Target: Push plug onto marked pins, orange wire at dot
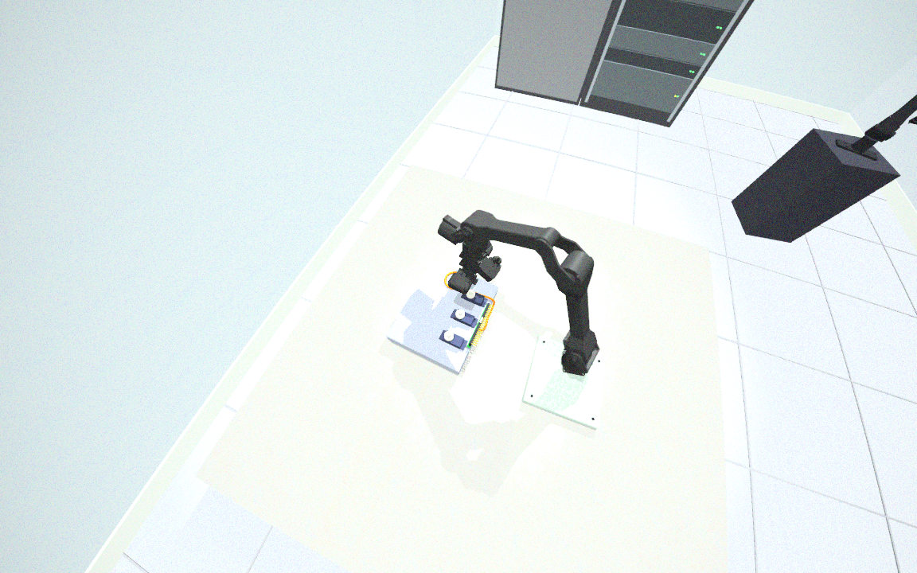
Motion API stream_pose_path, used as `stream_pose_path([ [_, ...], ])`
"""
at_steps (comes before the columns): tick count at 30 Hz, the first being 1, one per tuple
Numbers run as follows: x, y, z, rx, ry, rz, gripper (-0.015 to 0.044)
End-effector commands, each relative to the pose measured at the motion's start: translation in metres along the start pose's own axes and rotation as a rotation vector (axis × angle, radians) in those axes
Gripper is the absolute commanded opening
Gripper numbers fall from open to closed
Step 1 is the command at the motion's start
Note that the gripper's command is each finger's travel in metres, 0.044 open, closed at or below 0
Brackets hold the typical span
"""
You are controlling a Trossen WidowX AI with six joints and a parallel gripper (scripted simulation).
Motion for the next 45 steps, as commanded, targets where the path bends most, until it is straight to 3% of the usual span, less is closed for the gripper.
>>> stream_pose_path([
  [1, 0.001, 0.001, -0.009, -0.003, 0.001, 0.002, 0.0000],
  [11, 0.000, 0.000, -0.054, -0.003, 0.001, 0.002, 0.0000],
  [17, -0.001, -0.002, -0.057, -0.003, 0.001, -0.032, 0.0000],
  [45, -0.046, -0.050, -0.070, 0.004, -0.001, -0.984, 0.0000],
])
Point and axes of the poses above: the point midway between the two fingers, 35 mm back from their tips, its own z axis out along the fingers, its own y axis across the jaws, x = y × z, the point moved 1 cm from there along -z, back along the fingers, and after that the axes turned 1 degree about -z, right-handed, at the moved point
